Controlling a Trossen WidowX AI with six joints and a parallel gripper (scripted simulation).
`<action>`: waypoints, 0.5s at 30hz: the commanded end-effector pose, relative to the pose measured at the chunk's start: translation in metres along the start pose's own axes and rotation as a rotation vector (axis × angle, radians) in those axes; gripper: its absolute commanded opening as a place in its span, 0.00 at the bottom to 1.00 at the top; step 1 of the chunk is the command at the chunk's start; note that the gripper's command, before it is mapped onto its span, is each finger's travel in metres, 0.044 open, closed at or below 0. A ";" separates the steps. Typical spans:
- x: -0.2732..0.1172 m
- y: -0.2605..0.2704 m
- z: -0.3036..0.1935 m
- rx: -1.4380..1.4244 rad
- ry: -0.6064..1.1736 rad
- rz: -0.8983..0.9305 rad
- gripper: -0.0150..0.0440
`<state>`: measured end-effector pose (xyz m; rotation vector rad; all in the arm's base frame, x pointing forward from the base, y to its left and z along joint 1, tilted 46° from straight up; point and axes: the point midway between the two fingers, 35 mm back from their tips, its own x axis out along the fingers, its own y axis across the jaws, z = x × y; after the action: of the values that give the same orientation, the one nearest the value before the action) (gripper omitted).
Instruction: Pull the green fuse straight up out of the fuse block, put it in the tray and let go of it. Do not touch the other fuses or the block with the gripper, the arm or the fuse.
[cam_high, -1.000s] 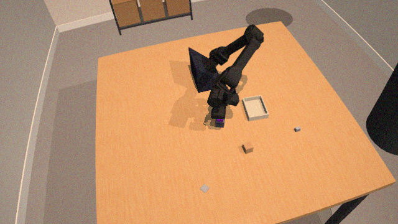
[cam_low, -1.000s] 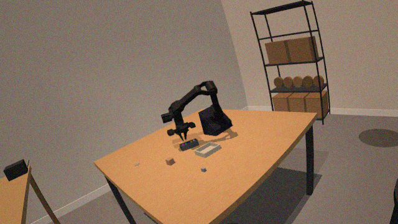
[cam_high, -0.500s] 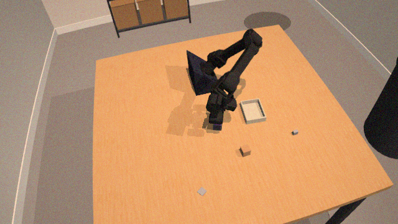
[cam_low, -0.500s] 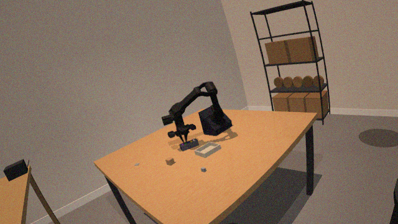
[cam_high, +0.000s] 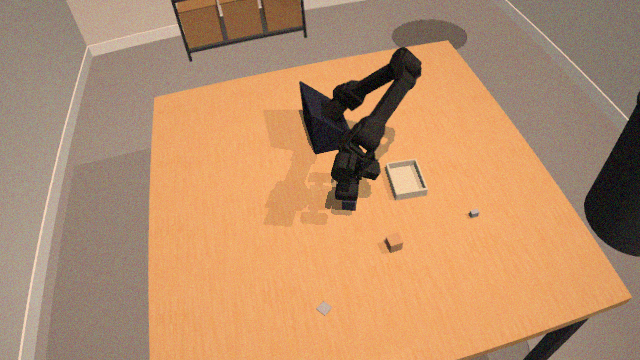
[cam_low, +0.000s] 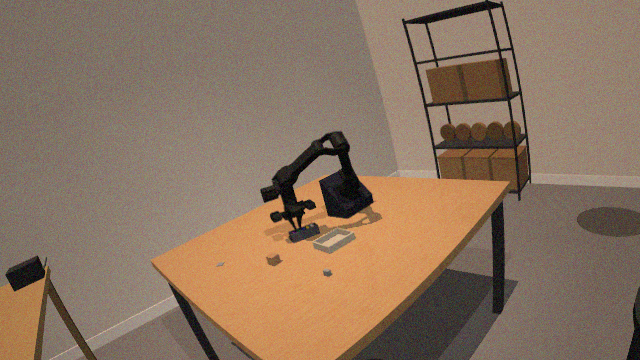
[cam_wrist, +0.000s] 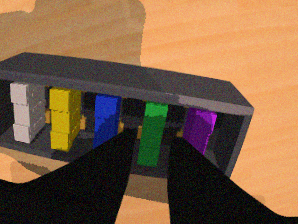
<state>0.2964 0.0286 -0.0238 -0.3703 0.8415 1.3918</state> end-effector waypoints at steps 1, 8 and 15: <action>0.003 0.001 0.000 0.004 -0.005 0.001 0.38; 0.009 0.001 0.000 0.004 -0.006 0.001 0.38; 0.009 0.001 0.000 0.004 -0.006 0.001 0.38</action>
<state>0.2962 0.0346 -0.0295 -0.3706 0.8408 1.3919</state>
